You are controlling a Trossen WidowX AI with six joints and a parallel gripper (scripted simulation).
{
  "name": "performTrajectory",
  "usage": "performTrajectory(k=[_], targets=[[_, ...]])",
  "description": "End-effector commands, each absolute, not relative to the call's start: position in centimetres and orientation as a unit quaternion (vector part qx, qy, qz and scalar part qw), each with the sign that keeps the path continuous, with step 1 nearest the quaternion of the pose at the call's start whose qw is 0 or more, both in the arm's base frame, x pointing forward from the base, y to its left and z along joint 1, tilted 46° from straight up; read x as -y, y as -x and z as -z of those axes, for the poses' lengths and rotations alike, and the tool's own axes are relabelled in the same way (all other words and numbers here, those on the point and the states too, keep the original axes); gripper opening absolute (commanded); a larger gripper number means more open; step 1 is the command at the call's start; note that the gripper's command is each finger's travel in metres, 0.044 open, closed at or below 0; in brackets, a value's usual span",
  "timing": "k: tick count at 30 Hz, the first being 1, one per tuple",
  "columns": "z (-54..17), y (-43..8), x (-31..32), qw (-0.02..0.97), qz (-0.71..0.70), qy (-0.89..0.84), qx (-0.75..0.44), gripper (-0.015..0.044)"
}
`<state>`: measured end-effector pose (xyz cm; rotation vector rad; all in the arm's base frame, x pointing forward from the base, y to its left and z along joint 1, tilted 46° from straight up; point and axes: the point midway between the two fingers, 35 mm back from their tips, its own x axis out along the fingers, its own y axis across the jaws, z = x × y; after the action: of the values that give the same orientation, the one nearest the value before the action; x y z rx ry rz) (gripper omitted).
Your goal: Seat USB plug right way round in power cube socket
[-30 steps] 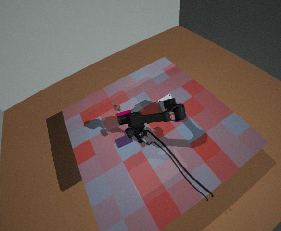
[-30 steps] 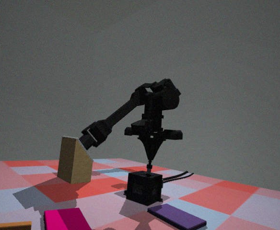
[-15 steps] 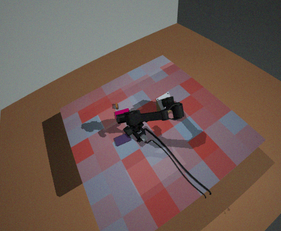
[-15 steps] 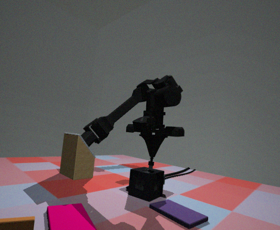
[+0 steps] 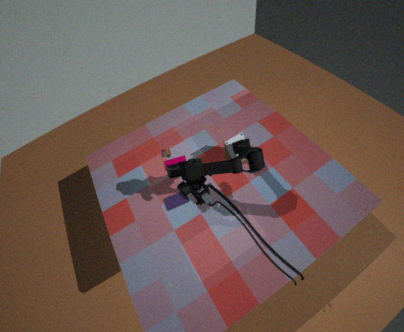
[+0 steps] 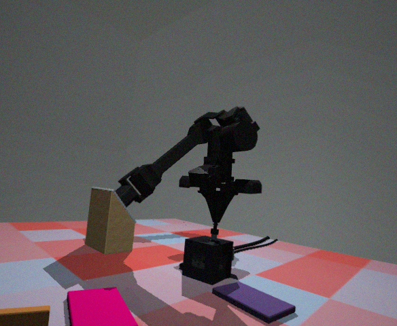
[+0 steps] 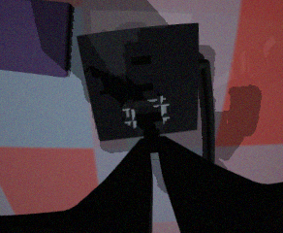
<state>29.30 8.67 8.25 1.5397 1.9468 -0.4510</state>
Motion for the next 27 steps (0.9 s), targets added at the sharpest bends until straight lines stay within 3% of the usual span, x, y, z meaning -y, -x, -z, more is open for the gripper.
performTrajectory(k=[1,27], targets=[[-8.24,-29.33,-8.76,0.302,0.169,-0.583,-0.735,0.0000],[-8.03,-29.29,-8.98,0.302,0.169,-0.583,-0.735,0.0000]])
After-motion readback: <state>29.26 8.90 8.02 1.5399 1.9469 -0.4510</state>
